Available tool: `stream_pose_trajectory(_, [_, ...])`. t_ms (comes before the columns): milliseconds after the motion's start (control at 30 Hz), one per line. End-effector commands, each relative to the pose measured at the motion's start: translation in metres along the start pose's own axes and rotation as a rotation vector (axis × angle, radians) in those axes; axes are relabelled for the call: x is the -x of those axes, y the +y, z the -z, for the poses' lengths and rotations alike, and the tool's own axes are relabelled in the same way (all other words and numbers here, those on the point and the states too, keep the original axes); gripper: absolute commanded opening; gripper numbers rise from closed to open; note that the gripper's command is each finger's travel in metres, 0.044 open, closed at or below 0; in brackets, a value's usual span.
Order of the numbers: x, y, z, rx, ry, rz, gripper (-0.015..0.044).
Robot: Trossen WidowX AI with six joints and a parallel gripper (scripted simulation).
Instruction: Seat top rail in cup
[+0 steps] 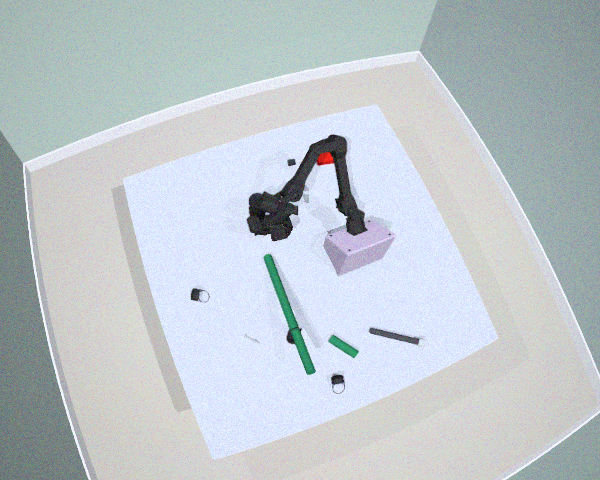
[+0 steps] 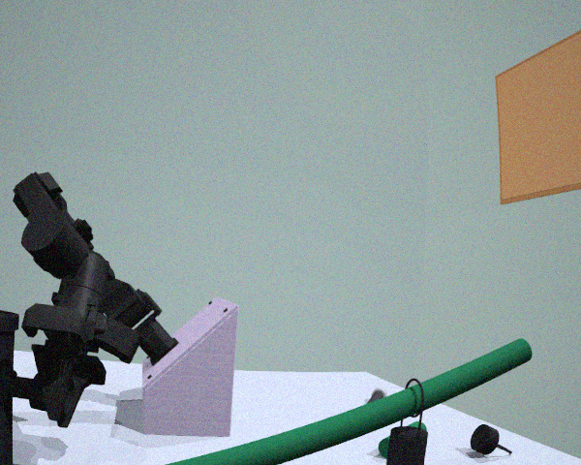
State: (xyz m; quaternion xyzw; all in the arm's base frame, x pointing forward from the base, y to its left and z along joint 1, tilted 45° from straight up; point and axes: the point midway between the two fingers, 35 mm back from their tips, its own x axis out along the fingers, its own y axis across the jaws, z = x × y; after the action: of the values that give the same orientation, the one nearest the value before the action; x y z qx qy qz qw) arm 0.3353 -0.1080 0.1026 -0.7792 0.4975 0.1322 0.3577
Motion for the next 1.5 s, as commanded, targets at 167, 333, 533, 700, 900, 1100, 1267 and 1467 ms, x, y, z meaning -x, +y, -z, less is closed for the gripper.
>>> stream_pose_trajectory(167, [-0.001,-0.003,0.000,-0.032,0.013,0.004,0.0000])
stream_pose_trajectory(333, [-0.001,-0.001,0.000,-0.016,0.011,-0.001,0.0000])
stream_pose_trajectory(533, [-0.001,-0.001,0.000,-0.016,0.011,-0.001,0.0026])
stream_pose_trajectory(700, [-0.001,-0.001,0.000,-0.016,0.011,-0.001,0.0157])
stream_pose_trajectory(900, [0.001,-0.003,-0.003,-0.016,0.009,-0.002,0.0315])
stream_pose_trajectory(1100, [0.014,-0.011,-0.019,-0.014,0.000,-0.002,0.0440])
stream_pose_trajectory(1267, [0.027,-0.018,-0.034,-0.010,-0.004,0.000,0.0440])
stream_pose_trajectory(1467, [0.030,-0.020,-0.038,-0.015,-0.013,0.003,0.0440])
